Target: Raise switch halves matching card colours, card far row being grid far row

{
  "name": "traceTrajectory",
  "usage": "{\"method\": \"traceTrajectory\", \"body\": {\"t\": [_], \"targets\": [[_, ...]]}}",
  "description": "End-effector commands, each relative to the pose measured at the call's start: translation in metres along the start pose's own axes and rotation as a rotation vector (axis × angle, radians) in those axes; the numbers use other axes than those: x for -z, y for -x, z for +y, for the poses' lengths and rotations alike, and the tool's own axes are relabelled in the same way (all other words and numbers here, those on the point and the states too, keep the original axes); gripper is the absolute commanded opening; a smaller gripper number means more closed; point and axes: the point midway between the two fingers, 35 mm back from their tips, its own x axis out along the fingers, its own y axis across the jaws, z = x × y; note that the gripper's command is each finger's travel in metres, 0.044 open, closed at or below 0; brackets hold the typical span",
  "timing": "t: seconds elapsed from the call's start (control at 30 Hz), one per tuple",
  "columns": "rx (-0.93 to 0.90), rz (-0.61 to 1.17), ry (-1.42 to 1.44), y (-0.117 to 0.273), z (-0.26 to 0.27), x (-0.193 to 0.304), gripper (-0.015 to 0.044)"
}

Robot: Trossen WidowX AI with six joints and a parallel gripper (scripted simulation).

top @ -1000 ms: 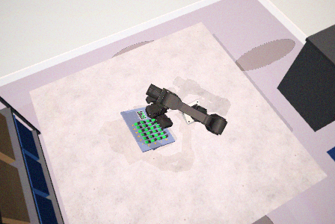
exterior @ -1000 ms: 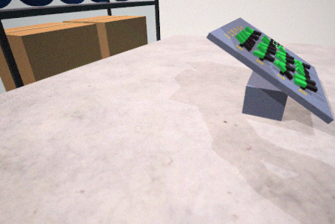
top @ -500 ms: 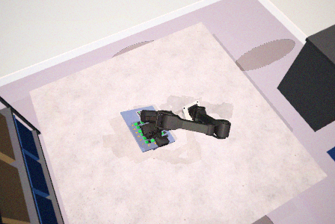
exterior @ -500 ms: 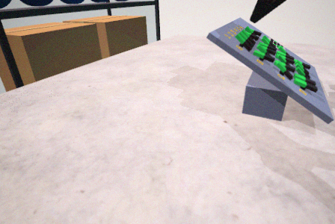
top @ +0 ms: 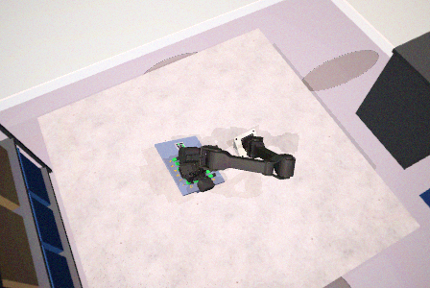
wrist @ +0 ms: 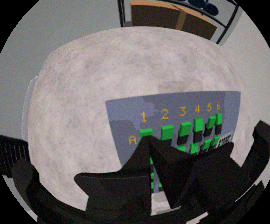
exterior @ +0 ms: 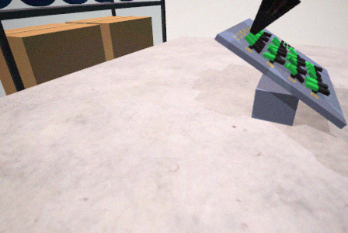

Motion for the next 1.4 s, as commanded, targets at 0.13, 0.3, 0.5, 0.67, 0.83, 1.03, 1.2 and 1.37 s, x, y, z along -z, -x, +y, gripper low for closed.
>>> {"method": "traceTrajectory", "body": {"t": [0.13, 0.3, 0.5, 0.67, 0.83, 1.03, 1.2, 1.37], "targets": [[0.002, 0.006, -0.006, -0.0060, -0.0006, 0.0016, 0.0000], [0.002, 0.006, -0.006, -0.0060, -0.0006, 0.0016, 0.0000], [0.002, 0.006, -0.006, -0.0060, -0.0006, 0.0016, 0.0000], [0.002, 0.006, -0.006, -0.0064, -0.0006, 0.0016, 0.0000], [0.002, 0.006, -0.006, -0.0070, -0.0006, 0.0016, 0.0000], [0.002, 0.006, -0.006, -0.0078, -0.0006, 0.0016, 0.0000], [0.002, 0.006, -0.006, -0.0085, -0.0006, 0.0015, 0.0000], [0.002, 0.006, -0.006, -0.0091, -0.0006, 0.0015, 0.0000]]}}
